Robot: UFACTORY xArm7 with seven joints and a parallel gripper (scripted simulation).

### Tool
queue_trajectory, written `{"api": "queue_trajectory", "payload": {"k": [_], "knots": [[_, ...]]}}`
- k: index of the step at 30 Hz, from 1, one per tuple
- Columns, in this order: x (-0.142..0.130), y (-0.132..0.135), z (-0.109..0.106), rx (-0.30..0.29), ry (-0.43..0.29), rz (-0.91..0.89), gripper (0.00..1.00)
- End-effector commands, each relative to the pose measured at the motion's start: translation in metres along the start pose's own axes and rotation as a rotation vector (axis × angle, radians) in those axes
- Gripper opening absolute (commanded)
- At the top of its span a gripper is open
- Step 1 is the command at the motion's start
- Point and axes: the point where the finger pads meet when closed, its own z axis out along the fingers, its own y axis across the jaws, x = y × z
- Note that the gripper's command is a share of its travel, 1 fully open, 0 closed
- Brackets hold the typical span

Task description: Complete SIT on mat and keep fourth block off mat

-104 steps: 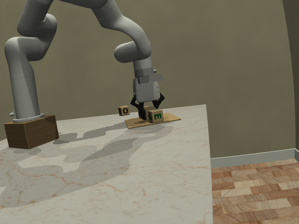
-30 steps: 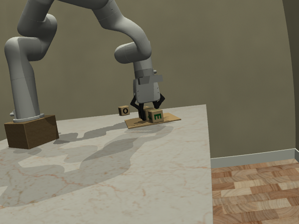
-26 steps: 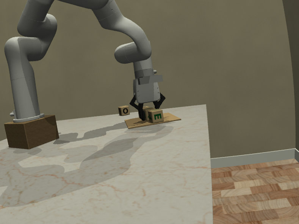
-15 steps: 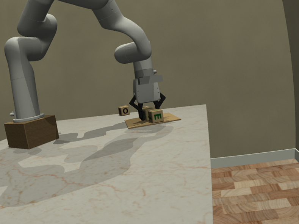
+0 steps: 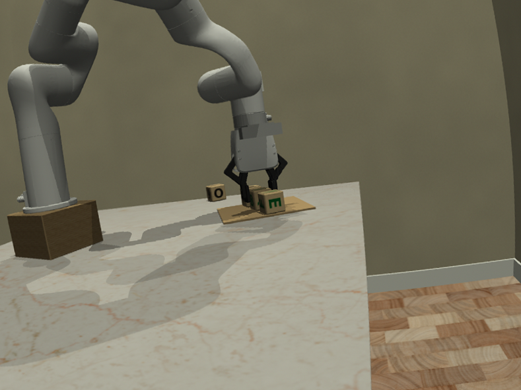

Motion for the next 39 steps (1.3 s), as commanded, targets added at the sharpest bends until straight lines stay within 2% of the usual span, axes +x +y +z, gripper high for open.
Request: {"api": "queue_trajectory", "payload": {"k": [1, 10, 20, 21, 39], "knots": [[0.0, -0.002, -0.02, 0.006, 0.0, 0.0, 0.65], [0.0, -0.002, -0.064, 0.006, 0.0, 0.0, 0.65], [0.0, -0.002, -0.074, 0.006, 0.0, 0.0, 0.65], [0.0, -0.002, -0.074, 0.006, 0.0, 0.0, 1.0], [0.0, -0.002, -0.074, 0.006, 0.0, 0.0, 1.0]]}}
